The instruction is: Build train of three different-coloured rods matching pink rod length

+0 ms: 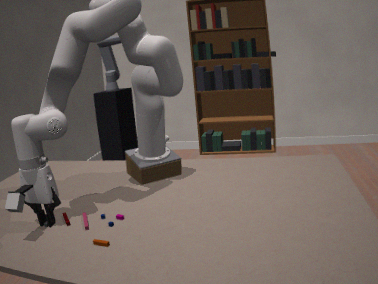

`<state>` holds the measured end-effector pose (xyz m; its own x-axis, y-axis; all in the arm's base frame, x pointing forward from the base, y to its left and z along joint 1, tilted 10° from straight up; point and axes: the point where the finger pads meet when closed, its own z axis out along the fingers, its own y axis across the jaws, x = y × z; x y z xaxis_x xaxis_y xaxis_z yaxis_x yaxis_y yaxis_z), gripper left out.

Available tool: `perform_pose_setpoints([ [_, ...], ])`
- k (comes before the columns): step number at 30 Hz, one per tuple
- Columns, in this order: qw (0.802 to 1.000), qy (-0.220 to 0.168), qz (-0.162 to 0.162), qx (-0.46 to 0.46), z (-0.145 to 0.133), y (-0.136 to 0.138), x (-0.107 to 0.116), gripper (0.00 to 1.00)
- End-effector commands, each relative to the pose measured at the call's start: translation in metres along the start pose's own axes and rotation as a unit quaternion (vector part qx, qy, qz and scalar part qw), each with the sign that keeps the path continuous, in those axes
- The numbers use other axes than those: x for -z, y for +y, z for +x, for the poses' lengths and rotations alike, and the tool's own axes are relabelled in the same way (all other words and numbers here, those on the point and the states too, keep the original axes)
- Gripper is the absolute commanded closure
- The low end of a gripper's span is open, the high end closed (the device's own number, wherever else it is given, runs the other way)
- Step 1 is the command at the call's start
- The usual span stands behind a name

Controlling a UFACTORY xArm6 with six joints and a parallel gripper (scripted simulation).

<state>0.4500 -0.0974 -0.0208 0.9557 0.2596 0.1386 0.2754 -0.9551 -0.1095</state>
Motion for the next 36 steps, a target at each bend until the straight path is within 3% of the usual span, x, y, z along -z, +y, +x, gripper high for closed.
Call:
perform_pose_setpoints([
  [1,1.000,0.002,-0.001,0.000,0.0014,0.0007,0.0011,0.76],
  [31,1.000,0.002,-0.001,0.000,0.0014,0.0007,0.0011,0.76],
  [32,1.000,0.002,-0.001,0.000,0.0014,0.0007,0.0011,0.96],
  [36,1.000,0.002,-0.001,0.000,0.0014,0.0007,0.0011,0.96],
])
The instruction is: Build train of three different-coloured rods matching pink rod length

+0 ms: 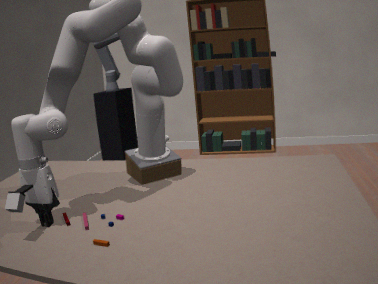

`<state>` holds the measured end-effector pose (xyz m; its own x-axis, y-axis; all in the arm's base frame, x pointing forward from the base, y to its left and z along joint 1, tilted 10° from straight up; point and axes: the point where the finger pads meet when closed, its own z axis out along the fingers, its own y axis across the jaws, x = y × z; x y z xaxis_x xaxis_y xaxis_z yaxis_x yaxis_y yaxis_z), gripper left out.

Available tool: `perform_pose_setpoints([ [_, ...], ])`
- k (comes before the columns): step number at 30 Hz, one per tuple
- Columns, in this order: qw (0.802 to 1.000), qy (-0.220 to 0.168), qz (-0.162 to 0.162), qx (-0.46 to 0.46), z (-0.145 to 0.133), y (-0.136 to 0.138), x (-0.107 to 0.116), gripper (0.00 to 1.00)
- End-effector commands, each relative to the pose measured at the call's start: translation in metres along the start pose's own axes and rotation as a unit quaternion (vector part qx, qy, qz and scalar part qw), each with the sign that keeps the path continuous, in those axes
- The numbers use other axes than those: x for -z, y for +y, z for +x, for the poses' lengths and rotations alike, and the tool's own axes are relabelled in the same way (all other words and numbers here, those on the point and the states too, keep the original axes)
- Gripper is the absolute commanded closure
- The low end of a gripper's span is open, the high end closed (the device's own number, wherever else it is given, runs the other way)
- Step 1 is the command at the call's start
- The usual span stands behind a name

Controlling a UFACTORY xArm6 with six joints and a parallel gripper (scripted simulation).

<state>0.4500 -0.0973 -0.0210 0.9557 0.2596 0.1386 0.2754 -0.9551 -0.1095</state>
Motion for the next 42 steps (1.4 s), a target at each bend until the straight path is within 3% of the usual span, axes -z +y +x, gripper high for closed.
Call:
perform_pose_setpoints([
  [1,1.000,0.002,-0.001,0.000,0.001,0.001,0.001,0.96],
  [33,1.000,0.002,-0.001,0.000,0.001,0.001,0.002,0.96],
  [37,1.000,0.002,-0.001,0.000,0.001,0.001,0.011,0.96],
  [42,1.000,0.002,-0.001,0.000,0.001,0.001,0.041,0.96],
])
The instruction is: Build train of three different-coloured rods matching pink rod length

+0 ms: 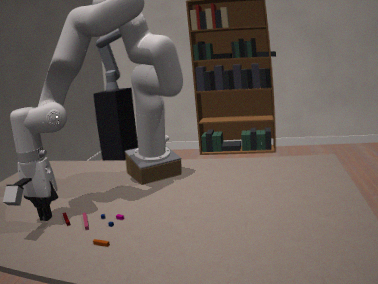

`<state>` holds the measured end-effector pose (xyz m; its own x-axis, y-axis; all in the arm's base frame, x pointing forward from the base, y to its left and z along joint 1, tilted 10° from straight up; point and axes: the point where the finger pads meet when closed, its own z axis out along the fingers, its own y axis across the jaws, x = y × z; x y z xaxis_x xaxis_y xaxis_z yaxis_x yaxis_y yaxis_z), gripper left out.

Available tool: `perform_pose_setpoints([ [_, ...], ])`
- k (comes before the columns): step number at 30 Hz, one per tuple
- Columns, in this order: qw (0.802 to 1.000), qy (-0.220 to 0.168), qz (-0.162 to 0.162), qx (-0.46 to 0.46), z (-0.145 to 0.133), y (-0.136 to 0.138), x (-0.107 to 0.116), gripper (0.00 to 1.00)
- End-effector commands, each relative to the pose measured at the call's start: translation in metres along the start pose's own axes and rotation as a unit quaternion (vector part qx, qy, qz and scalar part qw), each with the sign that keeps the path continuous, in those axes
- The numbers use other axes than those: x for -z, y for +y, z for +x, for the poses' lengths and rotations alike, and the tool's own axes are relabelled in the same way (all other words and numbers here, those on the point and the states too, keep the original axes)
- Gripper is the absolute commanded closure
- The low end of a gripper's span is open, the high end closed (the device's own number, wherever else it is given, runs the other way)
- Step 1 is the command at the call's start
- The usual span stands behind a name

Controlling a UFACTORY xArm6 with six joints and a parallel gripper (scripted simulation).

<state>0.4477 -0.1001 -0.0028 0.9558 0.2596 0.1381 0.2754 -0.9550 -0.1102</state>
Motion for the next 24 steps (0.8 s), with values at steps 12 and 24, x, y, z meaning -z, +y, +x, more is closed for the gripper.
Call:
perform_pose_setpoints([
  [12,1.000,0.002,-0.001,0.000,0.001,0.001,0.081,0.96],
  [24,1.000,0.002,-0.001,0.002,0.001,0.000,0.083,0.96],
])
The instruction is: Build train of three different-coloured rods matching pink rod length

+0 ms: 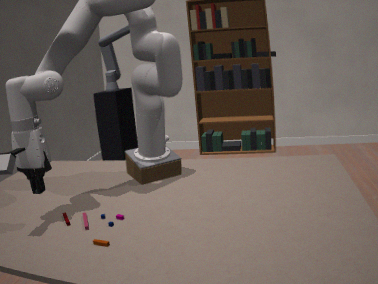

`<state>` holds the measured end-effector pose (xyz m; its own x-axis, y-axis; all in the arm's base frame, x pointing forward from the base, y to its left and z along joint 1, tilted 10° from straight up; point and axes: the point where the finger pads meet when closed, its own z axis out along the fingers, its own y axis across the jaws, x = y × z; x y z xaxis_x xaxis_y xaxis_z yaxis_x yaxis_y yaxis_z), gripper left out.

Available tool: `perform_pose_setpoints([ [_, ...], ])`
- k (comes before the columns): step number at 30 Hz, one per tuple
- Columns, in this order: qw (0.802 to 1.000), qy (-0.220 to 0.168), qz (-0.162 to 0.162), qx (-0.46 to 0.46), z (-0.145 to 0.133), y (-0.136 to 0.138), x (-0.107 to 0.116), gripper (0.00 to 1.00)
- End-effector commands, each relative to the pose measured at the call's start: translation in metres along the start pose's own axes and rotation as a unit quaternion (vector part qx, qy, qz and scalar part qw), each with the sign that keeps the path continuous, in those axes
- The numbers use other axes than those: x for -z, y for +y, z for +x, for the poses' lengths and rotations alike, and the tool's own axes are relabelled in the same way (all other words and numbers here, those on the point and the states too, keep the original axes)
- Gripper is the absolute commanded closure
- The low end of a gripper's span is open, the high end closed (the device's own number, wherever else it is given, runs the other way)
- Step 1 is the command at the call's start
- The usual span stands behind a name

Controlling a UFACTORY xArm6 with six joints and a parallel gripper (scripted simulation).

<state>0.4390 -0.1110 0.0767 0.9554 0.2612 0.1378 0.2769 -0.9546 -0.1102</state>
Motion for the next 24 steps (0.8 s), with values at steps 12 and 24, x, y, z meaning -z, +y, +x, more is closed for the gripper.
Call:
perform_pose_setpoints([
  [12,0.972,-0.002,-0.003,0.234,0.000,-0.098,0.005,0.96],
  [24,0.905,-0.002,-0.003,0.425,-0.020,-0.175,0.005,0.96],
])
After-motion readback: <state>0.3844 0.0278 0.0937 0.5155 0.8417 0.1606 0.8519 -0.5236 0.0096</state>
